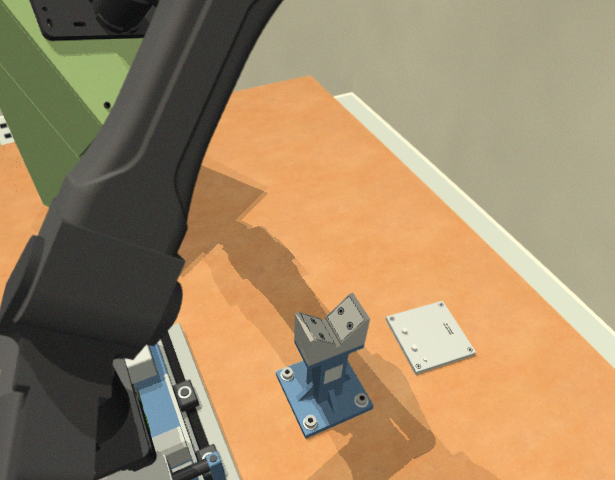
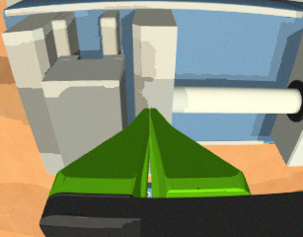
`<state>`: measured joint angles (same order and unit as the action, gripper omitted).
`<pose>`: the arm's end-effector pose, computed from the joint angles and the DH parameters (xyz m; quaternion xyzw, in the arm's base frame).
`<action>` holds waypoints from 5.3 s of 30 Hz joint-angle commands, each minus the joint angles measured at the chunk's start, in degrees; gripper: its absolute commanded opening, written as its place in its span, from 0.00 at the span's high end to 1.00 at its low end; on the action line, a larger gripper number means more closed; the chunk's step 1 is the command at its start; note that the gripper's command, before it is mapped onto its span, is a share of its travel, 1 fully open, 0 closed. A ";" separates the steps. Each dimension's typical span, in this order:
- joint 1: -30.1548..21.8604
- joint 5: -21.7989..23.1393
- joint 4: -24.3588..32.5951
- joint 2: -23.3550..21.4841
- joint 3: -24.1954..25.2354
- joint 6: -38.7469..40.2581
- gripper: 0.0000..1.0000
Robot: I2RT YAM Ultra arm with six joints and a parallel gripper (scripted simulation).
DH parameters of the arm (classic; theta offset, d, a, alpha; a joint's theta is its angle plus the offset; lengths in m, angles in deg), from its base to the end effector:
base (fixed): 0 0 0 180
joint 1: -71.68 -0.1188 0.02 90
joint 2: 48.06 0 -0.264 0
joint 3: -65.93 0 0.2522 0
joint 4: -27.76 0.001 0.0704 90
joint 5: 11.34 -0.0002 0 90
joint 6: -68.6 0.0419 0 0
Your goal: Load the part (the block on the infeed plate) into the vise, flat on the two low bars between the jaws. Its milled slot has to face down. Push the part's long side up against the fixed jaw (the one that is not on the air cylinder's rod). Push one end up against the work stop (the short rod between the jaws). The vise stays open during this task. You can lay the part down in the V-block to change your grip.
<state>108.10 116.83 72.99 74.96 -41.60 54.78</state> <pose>0.3839 -0.2498 0.1826 0.7148 0.5761 0.3787 0.1170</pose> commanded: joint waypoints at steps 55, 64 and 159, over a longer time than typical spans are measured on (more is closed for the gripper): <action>0.37 -1.16 1.80 1.23 -3.69 0.59 1.00; 0.33 -1.19 2.27 0.94 -4.49 0.63 1.00; 1.01 -1.03 0.95 -1.55 0.71 -0.34 1.00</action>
<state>107.77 116.46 72.99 75.14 -41.95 54.95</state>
